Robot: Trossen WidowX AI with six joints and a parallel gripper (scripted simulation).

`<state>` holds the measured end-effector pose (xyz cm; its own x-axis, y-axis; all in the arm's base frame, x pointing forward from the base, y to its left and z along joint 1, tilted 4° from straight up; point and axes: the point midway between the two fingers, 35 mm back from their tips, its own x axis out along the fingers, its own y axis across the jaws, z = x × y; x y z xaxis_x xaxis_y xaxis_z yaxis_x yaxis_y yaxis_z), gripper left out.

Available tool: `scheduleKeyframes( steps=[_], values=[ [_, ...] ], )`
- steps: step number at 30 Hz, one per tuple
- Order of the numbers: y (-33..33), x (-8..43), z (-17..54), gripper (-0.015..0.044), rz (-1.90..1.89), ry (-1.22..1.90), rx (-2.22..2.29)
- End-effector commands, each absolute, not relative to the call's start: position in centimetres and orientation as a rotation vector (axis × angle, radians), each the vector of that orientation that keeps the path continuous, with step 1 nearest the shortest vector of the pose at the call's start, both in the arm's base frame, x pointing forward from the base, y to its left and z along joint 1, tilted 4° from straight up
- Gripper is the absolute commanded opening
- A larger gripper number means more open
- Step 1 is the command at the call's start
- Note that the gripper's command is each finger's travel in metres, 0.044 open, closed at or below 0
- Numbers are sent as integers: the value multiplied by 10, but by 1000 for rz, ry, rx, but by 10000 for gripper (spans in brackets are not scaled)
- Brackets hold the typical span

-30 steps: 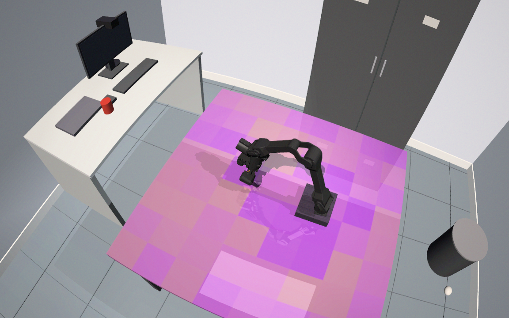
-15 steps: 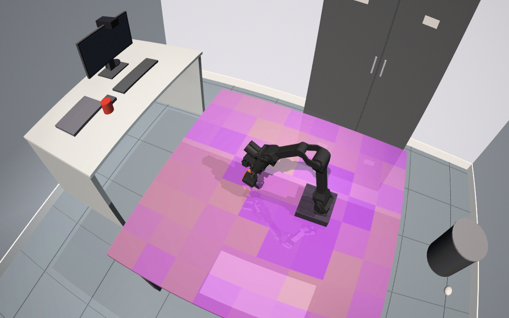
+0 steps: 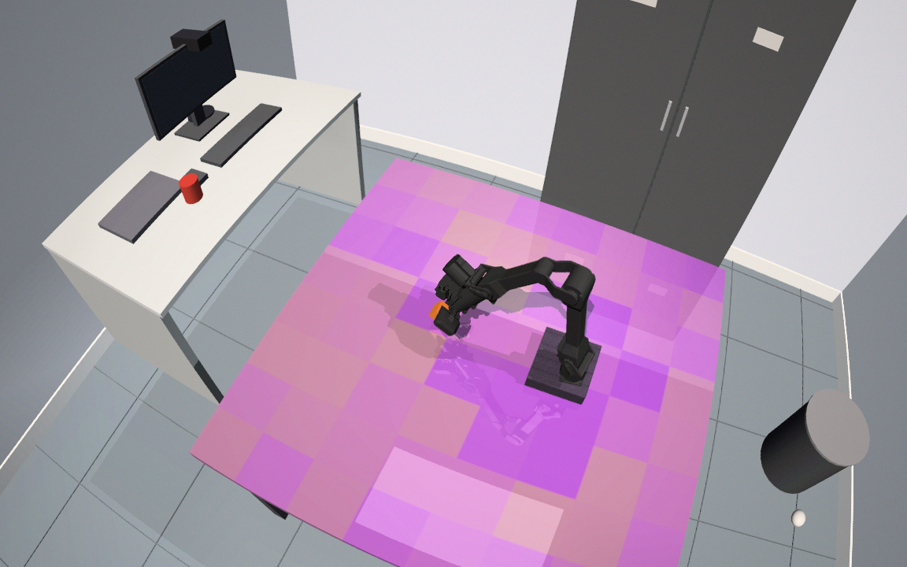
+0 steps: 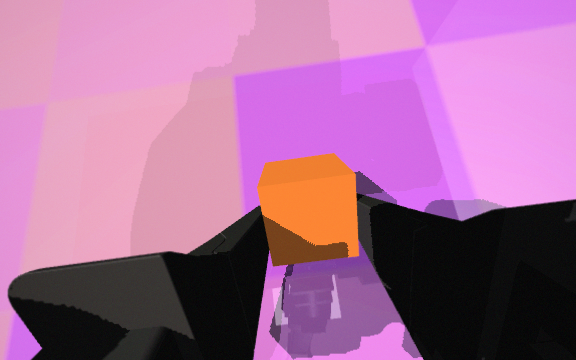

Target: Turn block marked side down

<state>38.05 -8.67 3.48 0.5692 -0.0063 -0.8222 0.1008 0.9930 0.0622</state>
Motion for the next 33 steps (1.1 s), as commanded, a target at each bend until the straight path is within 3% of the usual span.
scheduleKeyframes(
  steps=[1, 33],
  values=[
    [-87, 383, 25, 0, -67, 910, 111],
    [-82, 374, 8, 0, -82, 494, 93]
  ],
)
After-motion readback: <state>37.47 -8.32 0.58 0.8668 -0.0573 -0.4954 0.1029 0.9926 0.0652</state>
